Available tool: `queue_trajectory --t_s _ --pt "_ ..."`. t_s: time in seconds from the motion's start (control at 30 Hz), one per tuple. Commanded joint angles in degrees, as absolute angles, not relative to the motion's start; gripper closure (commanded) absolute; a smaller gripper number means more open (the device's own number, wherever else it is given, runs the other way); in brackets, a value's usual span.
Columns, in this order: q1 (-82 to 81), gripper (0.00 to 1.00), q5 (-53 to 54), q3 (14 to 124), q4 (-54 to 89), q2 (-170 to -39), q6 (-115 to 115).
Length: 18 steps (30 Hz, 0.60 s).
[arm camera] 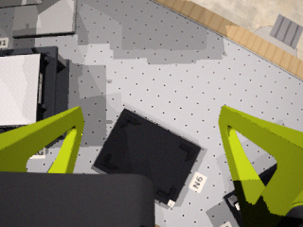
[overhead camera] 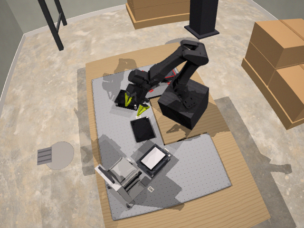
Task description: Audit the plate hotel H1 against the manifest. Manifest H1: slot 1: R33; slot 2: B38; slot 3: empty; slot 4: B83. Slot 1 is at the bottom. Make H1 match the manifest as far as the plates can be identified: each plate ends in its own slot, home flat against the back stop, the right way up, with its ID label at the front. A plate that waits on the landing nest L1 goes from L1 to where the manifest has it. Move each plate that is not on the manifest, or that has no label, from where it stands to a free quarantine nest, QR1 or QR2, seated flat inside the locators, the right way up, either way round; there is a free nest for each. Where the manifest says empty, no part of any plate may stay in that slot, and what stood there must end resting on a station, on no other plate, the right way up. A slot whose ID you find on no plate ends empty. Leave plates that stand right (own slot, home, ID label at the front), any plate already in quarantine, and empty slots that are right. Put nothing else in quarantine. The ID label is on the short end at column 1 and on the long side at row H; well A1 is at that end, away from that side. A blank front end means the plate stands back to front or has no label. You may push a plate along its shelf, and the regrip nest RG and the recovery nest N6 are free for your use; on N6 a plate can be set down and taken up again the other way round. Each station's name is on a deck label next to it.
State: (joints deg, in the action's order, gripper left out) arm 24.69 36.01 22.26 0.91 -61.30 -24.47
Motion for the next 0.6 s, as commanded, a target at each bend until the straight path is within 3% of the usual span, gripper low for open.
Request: queue_trajectory --t_s 0.0,0.57 --pt "28.2 0.00 40.7 24.0 3.9 -62.7 -29.1" --pt "42.4 0.00 50.4 26.3 10.4 -69.5 -44.1"
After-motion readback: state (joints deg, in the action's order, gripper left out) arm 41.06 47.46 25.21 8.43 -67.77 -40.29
